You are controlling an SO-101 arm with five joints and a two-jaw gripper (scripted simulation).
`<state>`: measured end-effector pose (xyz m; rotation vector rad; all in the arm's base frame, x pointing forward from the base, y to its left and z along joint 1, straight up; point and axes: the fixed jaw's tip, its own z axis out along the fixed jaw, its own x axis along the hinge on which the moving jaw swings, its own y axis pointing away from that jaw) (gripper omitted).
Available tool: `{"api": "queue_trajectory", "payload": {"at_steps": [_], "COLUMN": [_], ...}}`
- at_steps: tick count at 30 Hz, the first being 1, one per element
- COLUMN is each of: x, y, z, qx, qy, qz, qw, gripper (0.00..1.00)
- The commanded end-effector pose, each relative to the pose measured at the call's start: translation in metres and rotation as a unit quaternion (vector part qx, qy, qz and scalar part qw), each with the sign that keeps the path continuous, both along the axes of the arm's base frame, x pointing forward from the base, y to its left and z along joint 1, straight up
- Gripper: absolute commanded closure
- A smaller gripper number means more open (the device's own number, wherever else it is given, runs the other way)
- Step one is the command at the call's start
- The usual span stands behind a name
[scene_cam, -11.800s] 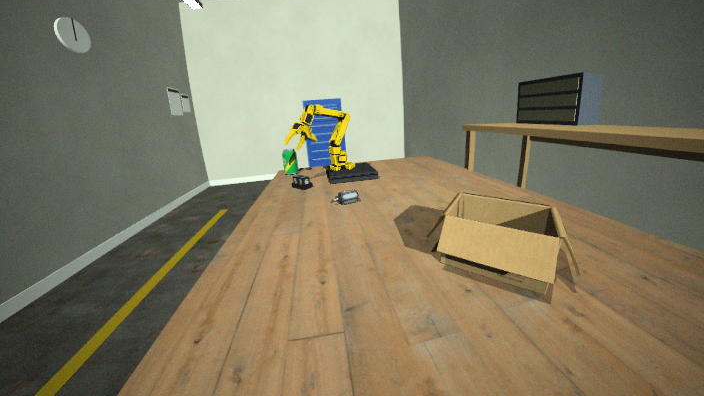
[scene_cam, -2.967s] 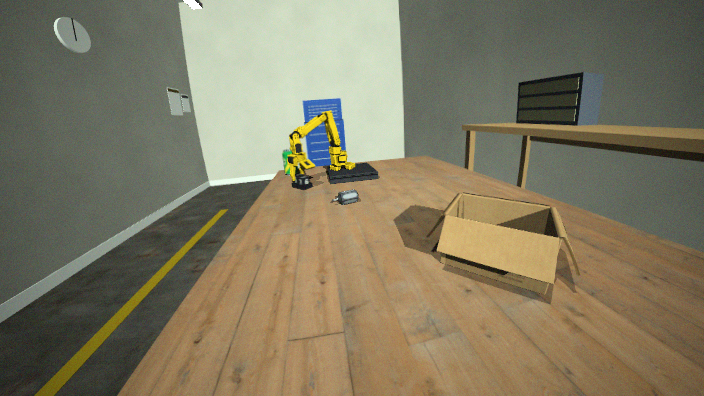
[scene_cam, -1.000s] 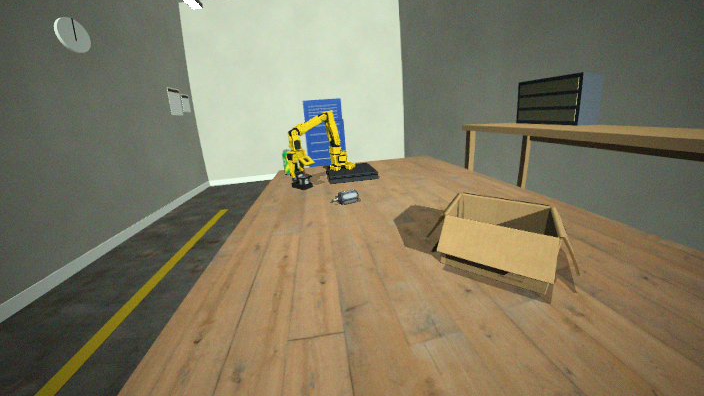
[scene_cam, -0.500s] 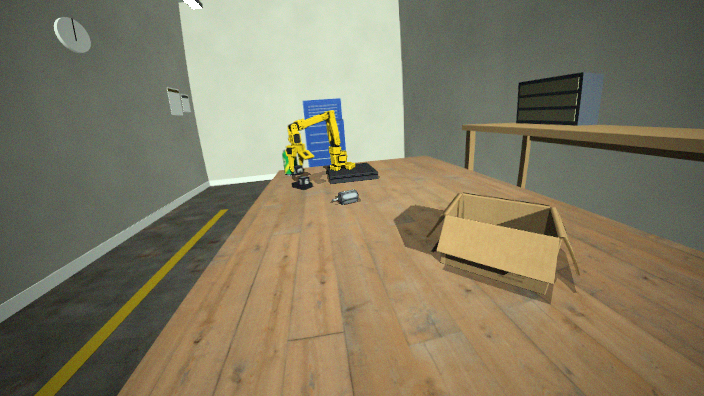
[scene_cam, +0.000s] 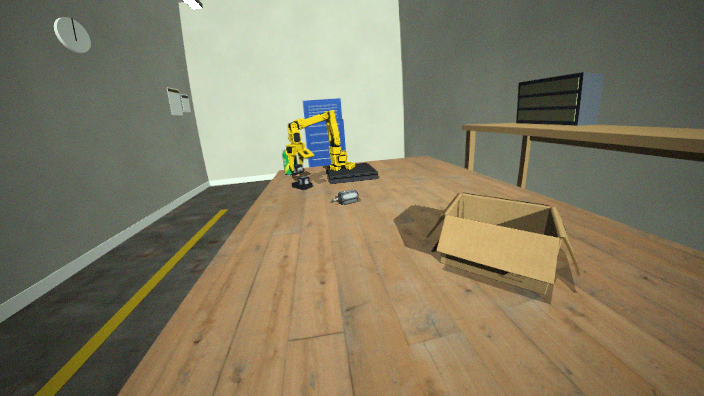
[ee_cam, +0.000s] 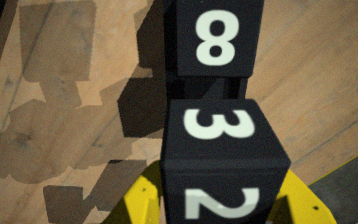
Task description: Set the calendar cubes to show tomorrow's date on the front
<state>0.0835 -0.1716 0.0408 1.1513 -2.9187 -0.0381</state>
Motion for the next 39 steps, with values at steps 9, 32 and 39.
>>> {"api": "queue_trajectory", "payload": {"at_steps": [9, 32, 39], "x": [0.002, 0.005, 0.005], "y": [-0.002, 0.0, 0.0], "z": [0.008, 0.019, 0.019], "qx": [-0.01, -0.019, -0.019], "qy": [-0.006, -0.01, -0.01], "qz": [-0.002, 0.006, 0.006], "qw": [1.0, 1.0, 1.0], "gripper": [1.0, 1.0, 1.0]}}
